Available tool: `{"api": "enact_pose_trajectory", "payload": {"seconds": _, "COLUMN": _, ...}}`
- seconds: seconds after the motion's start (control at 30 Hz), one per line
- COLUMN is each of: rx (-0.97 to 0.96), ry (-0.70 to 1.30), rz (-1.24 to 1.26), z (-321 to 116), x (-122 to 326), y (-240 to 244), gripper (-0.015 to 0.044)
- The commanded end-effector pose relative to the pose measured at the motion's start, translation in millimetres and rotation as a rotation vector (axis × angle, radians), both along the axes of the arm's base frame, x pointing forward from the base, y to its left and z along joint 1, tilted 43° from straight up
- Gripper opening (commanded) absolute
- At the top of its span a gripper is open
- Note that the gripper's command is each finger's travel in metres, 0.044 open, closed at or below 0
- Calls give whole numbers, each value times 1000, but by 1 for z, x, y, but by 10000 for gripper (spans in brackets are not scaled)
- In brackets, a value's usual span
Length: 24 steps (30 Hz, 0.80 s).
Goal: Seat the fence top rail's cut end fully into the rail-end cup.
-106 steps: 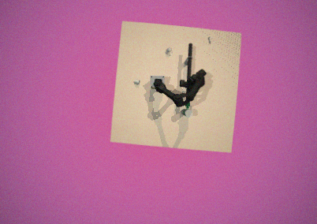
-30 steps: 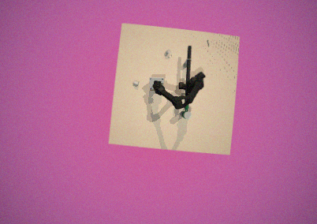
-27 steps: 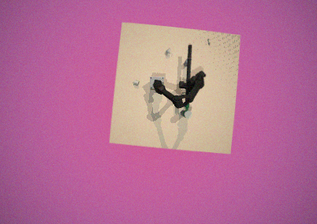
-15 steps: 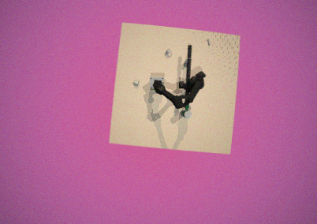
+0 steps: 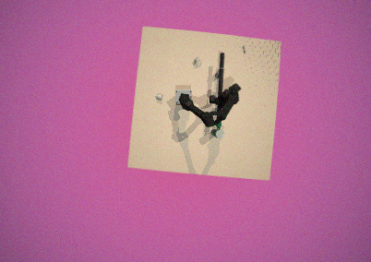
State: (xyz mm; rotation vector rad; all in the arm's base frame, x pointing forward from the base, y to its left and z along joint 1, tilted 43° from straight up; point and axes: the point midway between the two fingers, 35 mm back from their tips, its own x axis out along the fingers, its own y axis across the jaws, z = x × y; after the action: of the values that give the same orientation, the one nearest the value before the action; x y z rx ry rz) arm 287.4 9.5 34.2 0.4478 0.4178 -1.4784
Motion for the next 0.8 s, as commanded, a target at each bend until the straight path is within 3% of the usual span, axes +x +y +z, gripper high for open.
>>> {"api": "enact_pose_trajectory", "payload": {"seconds": 0.0, "rx": -1, "ry": -1, "rz": 0, "z": 0, "x": 0, "y": 0, "gripper": 0}}
{"api": "enact_pose_trajectory", "payload": {"seconds": 0.77, "rx": -1, "ry": -1, "rz": 0, "z": 12, "x": 4, "y": -6, "gripper": 0}}
